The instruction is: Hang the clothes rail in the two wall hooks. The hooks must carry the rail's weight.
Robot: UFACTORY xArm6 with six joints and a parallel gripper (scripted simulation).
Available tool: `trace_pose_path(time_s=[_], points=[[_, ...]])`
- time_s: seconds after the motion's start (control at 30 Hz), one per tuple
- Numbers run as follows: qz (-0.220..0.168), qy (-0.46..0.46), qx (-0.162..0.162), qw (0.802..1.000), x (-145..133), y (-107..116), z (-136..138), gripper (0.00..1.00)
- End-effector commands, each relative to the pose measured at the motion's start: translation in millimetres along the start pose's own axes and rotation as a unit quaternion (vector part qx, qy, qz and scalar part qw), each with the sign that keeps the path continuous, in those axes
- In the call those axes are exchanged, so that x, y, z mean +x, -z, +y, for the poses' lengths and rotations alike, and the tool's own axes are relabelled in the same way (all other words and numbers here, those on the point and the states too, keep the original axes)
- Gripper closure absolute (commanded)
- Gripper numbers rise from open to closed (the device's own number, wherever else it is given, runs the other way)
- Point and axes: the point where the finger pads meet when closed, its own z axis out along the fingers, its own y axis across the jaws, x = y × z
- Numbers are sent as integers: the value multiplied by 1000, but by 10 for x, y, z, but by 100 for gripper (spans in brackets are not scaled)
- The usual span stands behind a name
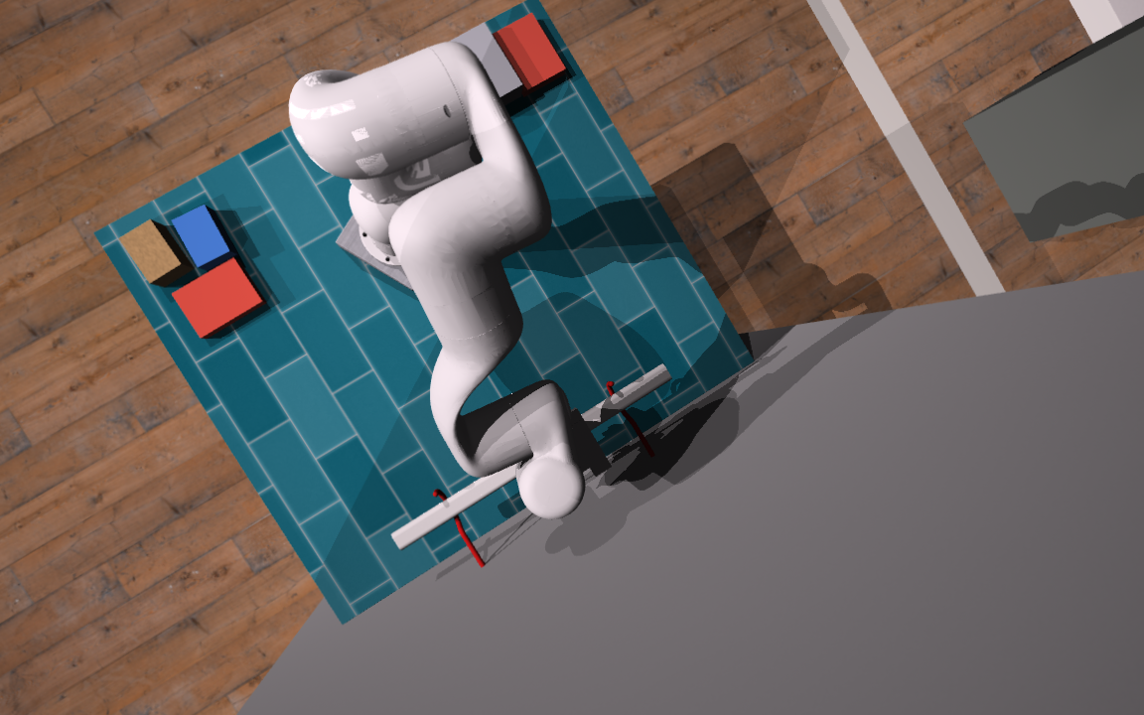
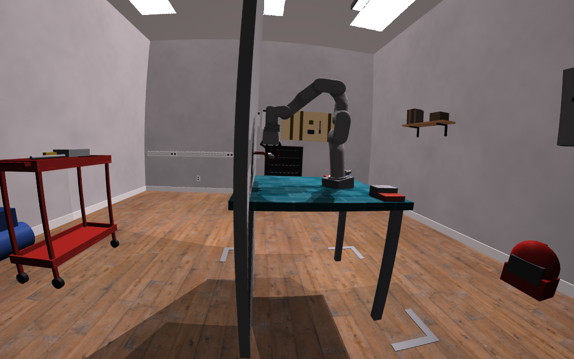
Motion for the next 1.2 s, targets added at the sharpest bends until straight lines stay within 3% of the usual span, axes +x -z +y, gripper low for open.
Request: trace_pose_path(time_s=[0.0,0.13,0.17,1.17], points=[[0,0,-2,1000,0,17,14,100],[0,0,-2,1000,0,17,14,100],[0,0,-2,1000,0,10,14,18],[0,0,-2,1000,0,-45,15,18]])
